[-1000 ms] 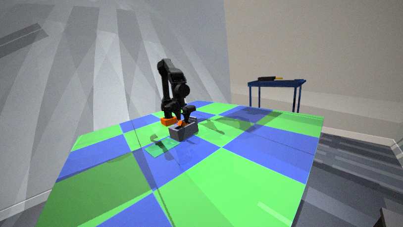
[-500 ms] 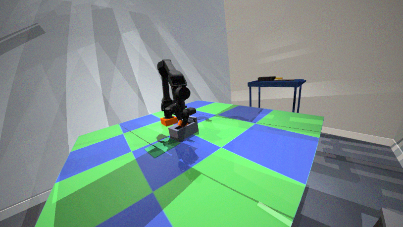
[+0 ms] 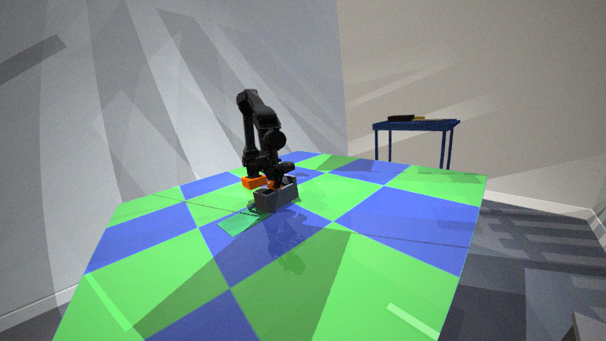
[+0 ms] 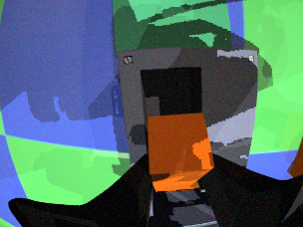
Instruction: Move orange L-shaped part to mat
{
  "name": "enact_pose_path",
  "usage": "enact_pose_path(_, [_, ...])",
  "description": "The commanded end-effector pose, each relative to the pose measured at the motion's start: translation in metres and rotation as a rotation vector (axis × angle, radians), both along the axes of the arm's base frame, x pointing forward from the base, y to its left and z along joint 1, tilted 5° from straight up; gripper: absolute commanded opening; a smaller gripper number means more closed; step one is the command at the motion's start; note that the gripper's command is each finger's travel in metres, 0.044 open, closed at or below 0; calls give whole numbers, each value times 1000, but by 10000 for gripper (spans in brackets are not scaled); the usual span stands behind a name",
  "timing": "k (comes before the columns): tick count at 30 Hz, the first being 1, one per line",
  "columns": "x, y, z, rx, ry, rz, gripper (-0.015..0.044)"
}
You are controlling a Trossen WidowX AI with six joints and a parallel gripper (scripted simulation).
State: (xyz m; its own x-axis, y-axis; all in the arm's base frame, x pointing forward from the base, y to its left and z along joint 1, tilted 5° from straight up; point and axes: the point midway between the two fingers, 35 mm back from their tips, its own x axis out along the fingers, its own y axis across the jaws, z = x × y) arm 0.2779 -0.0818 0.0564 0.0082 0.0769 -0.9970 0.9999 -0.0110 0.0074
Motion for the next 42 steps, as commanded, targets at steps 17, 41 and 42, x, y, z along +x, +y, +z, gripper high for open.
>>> enact_pose_path(17, [0, -2, 23, -4, -1, -3, 0])
enact_pose_path(41, [0, -5, 60, -5, -1, -3, 0])
enact_pose_path(42, [0, -5, 61, -5, -1, -3, 0])
